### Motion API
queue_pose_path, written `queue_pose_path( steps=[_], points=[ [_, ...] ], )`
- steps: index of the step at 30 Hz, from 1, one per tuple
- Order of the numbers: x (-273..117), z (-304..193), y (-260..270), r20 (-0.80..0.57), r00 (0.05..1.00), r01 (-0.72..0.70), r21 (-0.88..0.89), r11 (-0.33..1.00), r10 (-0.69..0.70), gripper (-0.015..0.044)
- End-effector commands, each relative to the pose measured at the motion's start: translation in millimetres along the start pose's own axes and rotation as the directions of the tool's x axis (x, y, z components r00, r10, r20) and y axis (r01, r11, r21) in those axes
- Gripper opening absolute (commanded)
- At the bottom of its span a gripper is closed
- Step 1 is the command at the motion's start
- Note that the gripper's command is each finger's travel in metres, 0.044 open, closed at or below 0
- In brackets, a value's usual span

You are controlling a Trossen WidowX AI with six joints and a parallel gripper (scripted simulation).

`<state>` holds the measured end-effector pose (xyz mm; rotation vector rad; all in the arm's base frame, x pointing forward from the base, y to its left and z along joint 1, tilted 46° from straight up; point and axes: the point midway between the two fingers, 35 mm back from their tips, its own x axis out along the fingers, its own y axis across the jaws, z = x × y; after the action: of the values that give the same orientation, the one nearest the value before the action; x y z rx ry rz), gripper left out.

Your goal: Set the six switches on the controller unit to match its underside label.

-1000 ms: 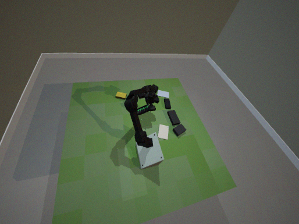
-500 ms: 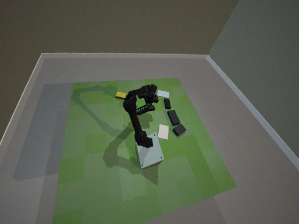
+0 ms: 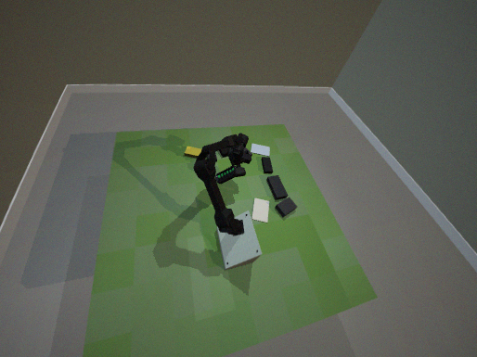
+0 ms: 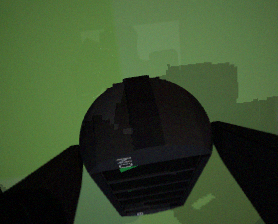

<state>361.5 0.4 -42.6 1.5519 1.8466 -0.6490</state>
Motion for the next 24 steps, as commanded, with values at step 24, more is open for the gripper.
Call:
queue_pose_path(
  steps=[24],
  points=[
    [-14,-20,1,0.05,0.999,-0.007,0.001,1.0,0.007,0.0336]
  ],
)
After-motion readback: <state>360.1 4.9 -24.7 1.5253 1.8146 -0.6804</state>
